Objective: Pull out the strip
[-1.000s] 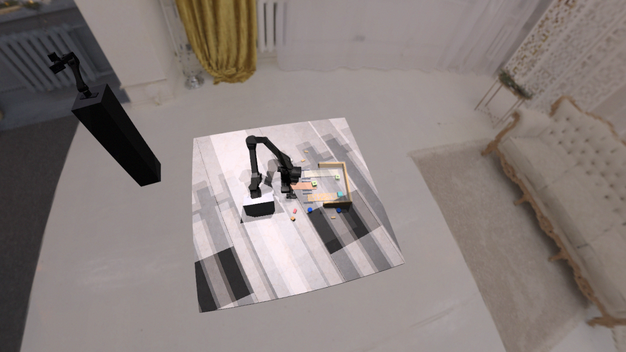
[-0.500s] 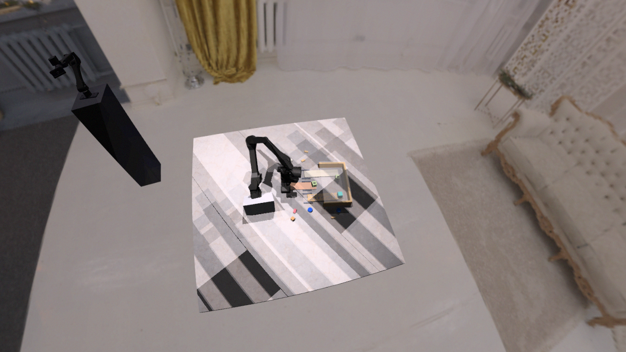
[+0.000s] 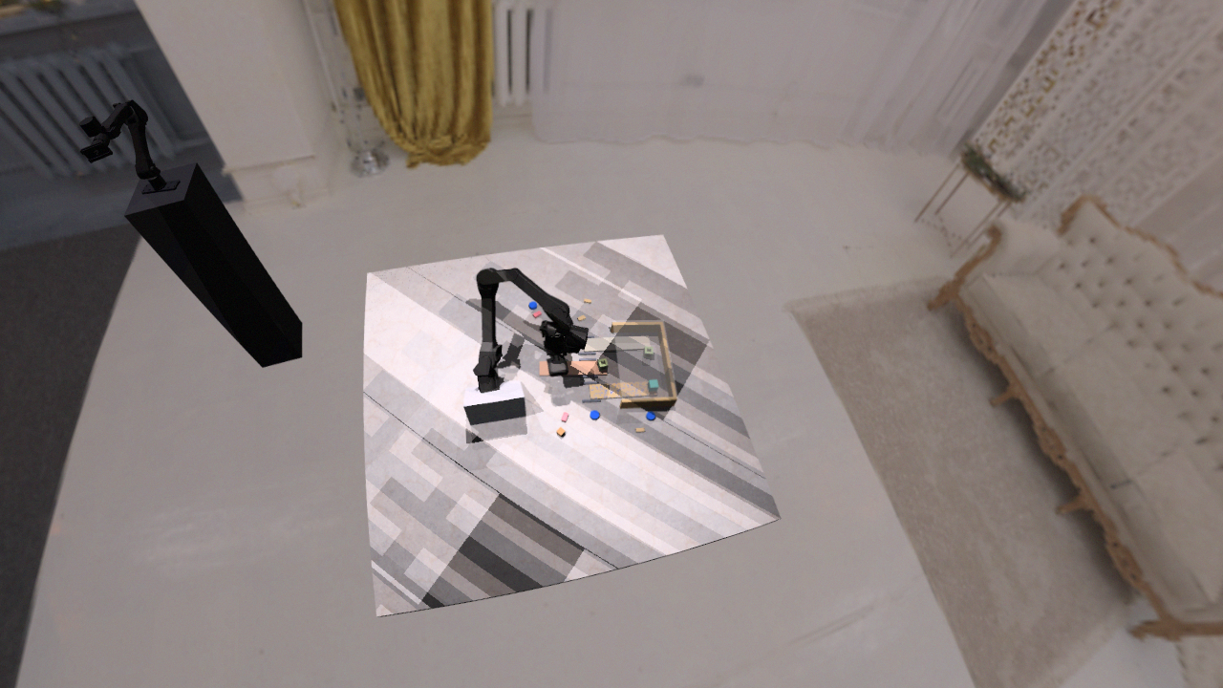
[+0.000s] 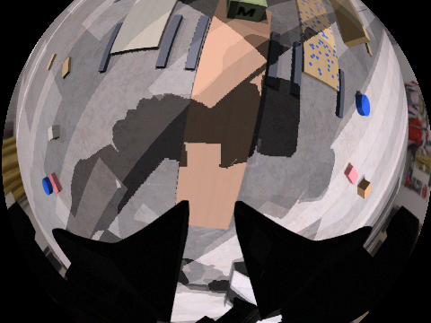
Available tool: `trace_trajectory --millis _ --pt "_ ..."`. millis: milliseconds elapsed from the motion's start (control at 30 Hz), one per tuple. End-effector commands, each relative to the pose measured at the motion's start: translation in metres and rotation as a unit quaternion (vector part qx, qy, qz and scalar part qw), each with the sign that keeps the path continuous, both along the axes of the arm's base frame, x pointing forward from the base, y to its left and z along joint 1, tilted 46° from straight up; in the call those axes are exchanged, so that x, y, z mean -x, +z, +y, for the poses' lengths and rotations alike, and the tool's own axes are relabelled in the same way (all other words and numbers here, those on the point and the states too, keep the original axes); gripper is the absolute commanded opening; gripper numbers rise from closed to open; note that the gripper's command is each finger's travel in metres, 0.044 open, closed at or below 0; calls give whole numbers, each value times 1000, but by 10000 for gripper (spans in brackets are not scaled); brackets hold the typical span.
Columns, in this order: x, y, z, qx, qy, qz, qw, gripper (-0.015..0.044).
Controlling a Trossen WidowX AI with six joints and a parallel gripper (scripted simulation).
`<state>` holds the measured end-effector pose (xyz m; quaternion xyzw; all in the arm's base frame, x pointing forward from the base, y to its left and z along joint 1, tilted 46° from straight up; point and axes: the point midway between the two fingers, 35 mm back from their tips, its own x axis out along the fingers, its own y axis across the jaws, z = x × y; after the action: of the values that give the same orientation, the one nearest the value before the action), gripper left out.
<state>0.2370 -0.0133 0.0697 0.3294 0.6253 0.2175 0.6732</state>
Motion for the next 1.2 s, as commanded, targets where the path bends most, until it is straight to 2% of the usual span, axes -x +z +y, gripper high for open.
trace_trajectory --millis 0,267,1167 --pt "-14 0 -5 2 11 -11 1000 236" --pt "-43 -1 -17 2 11 -11 1000 440" --pt "-143 1 -52 3 12 -14 1000 440"
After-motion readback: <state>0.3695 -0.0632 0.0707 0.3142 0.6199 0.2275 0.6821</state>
